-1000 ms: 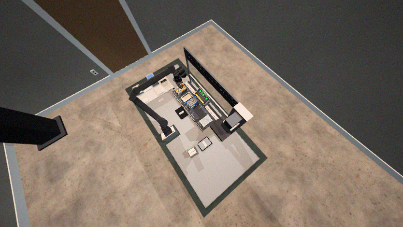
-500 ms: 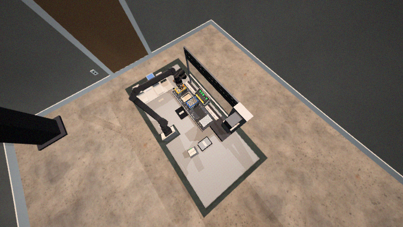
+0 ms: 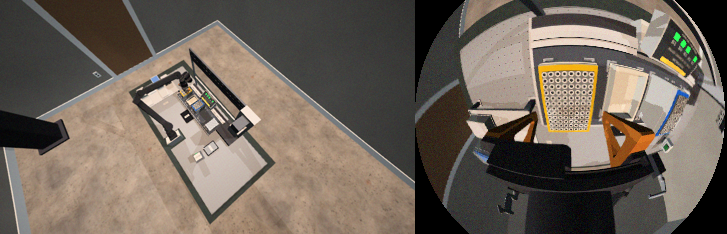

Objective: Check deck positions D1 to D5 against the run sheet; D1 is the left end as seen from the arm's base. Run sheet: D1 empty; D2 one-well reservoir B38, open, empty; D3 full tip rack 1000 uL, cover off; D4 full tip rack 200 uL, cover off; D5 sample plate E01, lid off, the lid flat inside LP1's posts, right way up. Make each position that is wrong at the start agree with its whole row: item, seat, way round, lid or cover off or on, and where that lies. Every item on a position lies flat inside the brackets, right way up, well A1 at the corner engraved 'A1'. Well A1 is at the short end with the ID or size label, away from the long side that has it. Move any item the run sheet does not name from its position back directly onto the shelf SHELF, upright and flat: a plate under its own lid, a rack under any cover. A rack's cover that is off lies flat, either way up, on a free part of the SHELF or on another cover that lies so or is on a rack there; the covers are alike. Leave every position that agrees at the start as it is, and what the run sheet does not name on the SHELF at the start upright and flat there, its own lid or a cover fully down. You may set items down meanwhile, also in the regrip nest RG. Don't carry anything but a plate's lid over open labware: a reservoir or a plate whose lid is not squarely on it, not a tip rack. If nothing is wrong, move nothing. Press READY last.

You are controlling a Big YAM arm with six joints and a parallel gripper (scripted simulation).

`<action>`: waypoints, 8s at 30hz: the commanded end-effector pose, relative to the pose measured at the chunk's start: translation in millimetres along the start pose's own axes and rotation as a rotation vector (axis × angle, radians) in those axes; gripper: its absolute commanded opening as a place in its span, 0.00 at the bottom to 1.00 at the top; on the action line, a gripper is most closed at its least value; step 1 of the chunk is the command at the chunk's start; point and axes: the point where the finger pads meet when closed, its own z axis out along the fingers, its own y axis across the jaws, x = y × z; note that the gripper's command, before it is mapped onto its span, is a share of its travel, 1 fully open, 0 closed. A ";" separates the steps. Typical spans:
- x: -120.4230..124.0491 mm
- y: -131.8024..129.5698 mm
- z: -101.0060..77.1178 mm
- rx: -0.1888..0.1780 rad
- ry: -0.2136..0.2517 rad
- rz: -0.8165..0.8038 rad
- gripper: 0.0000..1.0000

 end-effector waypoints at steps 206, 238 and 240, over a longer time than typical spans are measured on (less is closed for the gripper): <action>-10.7 17.4 -33.0 -0.017 -0.075 -0.037 0.00; -7.2 16.1 -80.7 -0.012 -0.076 -0.038 0.00; -7.1 16.0 -82.4 -0.012 -0.076 -0.038 0.00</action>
